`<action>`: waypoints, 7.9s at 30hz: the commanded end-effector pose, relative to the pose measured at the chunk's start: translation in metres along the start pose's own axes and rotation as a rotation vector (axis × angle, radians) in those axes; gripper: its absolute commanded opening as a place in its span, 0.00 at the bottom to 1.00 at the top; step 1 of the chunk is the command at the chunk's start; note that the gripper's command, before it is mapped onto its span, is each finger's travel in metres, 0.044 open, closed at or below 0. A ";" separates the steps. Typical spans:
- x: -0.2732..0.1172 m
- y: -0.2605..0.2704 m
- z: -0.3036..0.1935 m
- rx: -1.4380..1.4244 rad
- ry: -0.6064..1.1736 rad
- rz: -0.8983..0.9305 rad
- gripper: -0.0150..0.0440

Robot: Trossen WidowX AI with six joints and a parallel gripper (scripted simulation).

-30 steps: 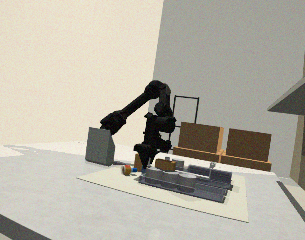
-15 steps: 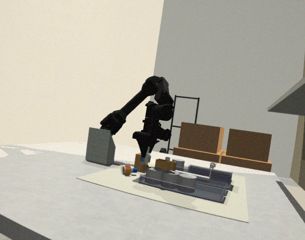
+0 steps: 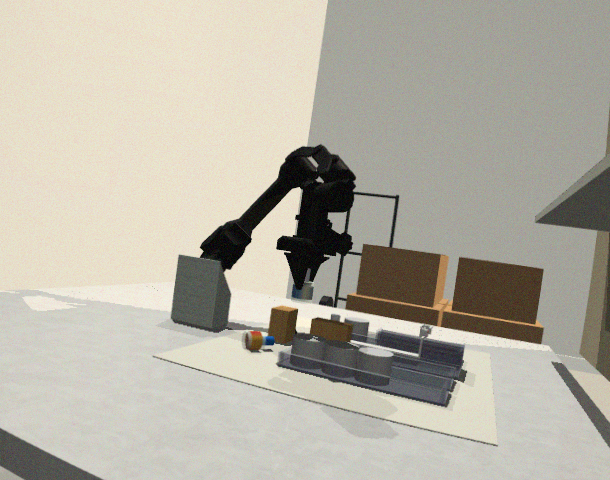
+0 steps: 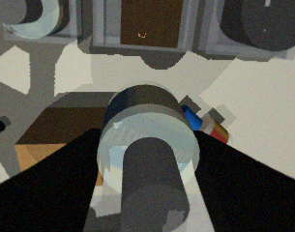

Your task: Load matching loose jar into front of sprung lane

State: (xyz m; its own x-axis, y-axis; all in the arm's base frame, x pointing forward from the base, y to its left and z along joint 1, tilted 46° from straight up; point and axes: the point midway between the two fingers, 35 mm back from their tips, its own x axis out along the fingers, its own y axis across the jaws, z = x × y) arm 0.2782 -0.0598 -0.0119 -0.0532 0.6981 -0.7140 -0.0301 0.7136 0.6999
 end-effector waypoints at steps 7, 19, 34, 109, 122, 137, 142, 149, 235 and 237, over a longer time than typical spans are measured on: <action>0.028 0.049 0.007 0.014 0.001 0.004 0.25; 0.054 0.078 0.006 0.022 0.003 0.014 0.25; 0.069 0.078 0.009 0.022 0.003 0.015 0.25; 0.067 0.078 0.043 0.021 0.002 0.015 0.25; 0.066 0.079 0.049 0.021 0.002 0.015 0.25; 0.065 0.079 0.056 0.020 0.001 0.015 0.25; 0.064 0.080 0.058 0.020 0.001 0.015 0.25; 0.064 0.080 0.061 0.020 0.001 0.015 0.25; 0.068 0.080 0.069 0.020 0.001 0.015 0.25; 0.069 0.080 0.069 0.020 0.001 0.015 0.25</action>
State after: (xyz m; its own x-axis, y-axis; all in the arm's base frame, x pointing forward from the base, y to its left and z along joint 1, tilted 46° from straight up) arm 0.3342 0.0482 -0.0077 -0.0775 0.7033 -0.7067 0.0089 0.7092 0.7049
